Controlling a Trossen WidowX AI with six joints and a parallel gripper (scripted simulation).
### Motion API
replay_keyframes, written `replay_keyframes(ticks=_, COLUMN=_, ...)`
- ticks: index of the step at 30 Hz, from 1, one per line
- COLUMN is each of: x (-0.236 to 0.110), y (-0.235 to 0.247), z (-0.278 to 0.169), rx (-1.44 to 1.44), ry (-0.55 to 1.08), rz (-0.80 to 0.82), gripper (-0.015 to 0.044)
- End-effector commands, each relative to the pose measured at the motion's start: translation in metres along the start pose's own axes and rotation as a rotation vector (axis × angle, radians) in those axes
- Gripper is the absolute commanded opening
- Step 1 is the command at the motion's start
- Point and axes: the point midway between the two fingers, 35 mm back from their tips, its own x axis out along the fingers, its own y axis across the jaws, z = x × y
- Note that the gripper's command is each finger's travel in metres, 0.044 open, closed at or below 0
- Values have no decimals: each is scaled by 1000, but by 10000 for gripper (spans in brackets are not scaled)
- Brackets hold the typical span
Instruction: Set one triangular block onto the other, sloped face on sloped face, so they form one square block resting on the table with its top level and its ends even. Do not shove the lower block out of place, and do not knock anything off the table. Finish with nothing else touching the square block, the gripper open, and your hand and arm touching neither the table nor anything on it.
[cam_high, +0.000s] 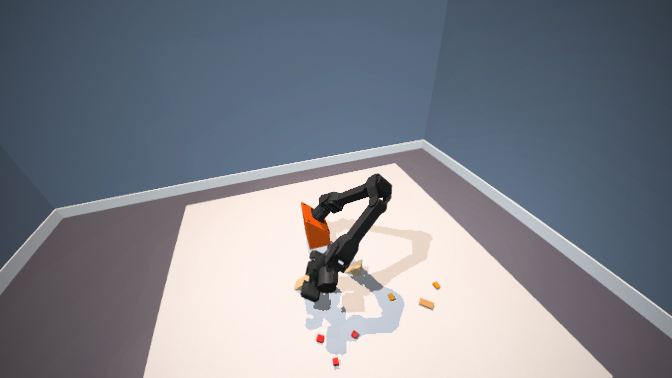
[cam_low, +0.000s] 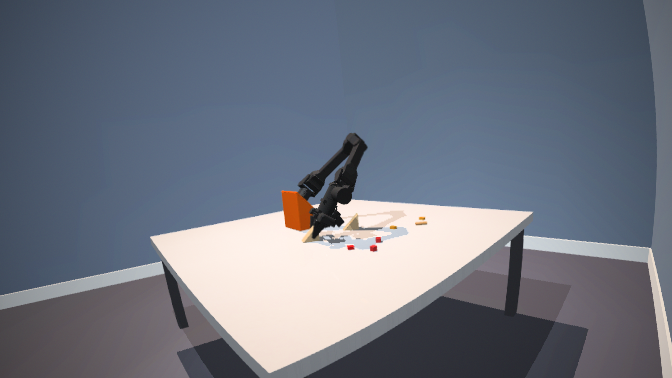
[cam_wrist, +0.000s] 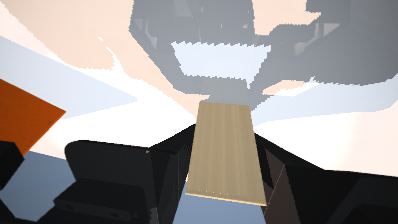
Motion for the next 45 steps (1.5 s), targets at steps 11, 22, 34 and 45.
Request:
replay_keyframes(ticks=11, x=-2, y=0, z=-2, rx=0, ry=0, rz=0, gripper=0)
replay_keyframes(ticks=22, x=-4, y=1, z=-14, rx=8, ry=-179, rz=3, gripper=0)
replay_keyframes(ticks=34, x=-5, y=1, z=-37, rx=9, ry=-487, rz=1, gripper=0)
replay_keyframes(ticks=45, x=0, y=1, z=-58, rx=9, ry=-773, rz=-2, gripper=0)
